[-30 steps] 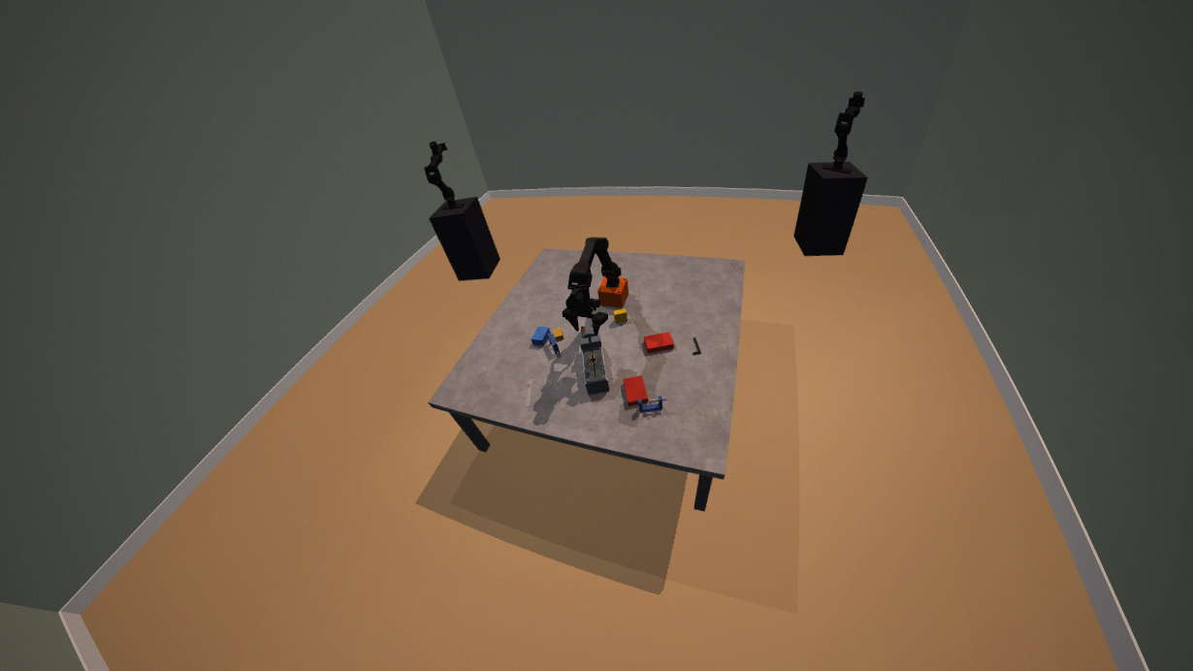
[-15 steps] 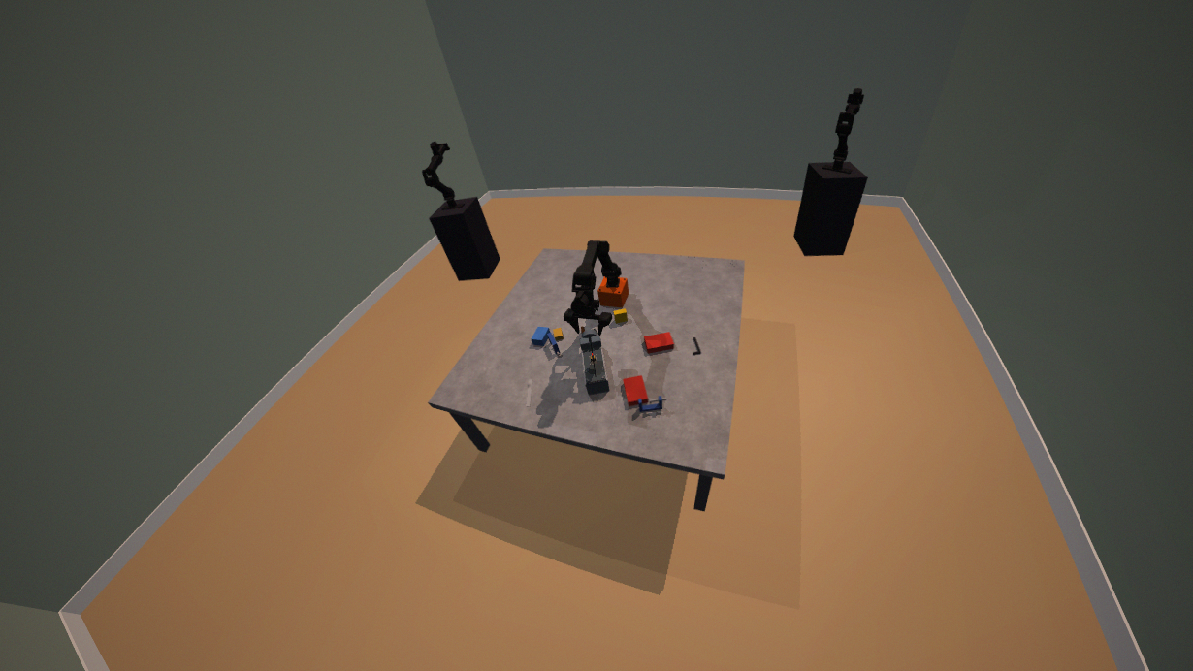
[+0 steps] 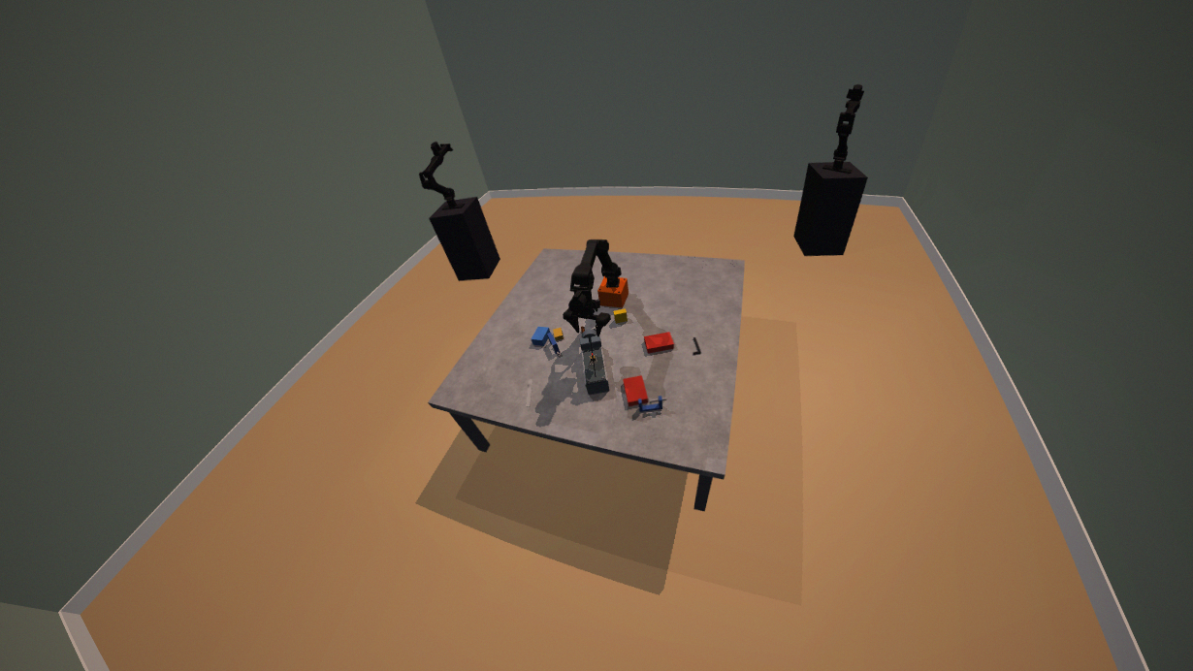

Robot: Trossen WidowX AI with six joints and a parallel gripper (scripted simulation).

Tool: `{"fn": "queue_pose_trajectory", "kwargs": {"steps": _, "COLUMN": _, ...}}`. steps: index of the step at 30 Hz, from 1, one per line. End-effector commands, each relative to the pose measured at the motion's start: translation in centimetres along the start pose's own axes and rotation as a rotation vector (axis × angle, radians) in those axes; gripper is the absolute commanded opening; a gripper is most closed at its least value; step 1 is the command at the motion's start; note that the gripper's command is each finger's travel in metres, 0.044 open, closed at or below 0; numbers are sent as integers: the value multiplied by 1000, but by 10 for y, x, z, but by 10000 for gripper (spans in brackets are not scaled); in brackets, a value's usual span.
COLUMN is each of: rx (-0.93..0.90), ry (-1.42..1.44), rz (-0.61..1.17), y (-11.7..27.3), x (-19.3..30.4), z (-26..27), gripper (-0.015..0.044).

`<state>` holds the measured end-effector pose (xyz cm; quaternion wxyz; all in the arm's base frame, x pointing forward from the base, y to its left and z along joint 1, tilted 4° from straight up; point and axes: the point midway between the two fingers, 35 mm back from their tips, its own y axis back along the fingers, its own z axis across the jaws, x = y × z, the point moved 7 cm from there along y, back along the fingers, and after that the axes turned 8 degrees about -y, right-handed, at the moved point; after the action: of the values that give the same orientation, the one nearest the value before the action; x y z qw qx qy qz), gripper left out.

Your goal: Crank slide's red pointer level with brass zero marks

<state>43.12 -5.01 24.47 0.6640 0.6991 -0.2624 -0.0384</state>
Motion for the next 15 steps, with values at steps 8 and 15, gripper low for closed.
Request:
{"fn": "queue_pose_trajectory", "kwargs": {"steps": 8, "rx": 110, "ry": -528, "rz": 28, "y": 7, "x": -10, "z": 37, "gripper": 440}}
{"fn": "queue_pose_trajectory", "kwargs": {"steps": 15, "rx": 194, "ry": -890, "rz": 21, "y": 9, "x": -21, "z": 60, "gripper": 440}}
